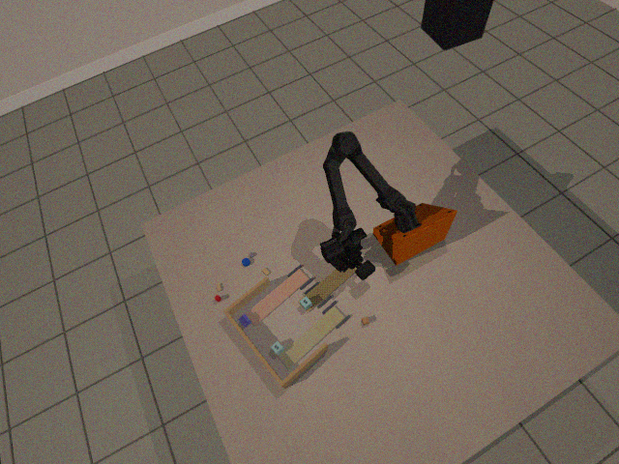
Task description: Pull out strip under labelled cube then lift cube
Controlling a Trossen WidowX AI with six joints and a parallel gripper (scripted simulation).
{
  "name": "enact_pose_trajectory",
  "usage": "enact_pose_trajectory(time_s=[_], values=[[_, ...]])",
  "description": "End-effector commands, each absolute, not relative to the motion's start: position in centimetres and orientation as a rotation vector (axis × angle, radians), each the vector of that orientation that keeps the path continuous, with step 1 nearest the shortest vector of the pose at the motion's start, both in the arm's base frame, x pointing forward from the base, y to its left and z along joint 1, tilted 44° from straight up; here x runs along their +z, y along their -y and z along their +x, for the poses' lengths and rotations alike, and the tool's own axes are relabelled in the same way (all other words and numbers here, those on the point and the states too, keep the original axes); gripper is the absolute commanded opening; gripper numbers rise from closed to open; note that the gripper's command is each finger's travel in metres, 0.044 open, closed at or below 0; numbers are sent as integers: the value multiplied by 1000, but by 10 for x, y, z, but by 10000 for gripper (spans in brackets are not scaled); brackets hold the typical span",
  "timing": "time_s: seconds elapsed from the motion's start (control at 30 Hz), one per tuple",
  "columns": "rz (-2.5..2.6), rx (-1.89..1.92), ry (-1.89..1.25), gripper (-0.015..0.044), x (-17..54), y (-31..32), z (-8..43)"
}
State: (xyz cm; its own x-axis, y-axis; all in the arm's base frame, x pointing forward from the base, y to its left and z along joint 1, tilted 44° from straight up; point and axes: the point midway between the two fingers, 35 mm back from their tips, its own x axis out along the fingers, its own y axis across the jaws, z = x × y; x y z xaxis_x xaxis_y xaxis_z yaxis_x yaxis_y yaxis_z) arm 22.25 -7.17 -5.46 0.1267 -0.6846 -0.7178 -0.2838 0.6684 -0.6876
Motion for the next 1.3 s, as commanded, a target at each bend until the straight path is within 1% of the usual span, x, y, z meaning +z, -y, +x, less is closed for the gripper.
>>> enact_pose_trajectory(time_s=[0.0, 0.43, 0.47, 0.63, 0.87, 1.27], values=[[-864, -357, -1491, 0, -56, 78, 213], [-864, -357, -1491, 0, -56, 78, 213], [-856, -350, -1462, 0, -54, 70, 222], [-860, -355, -1489, 0, -26, 43, 220], [-861, -356, -1490, 0, -25, 43, 214], [-823, -389, -1474, 315, -29, 33, 253]])
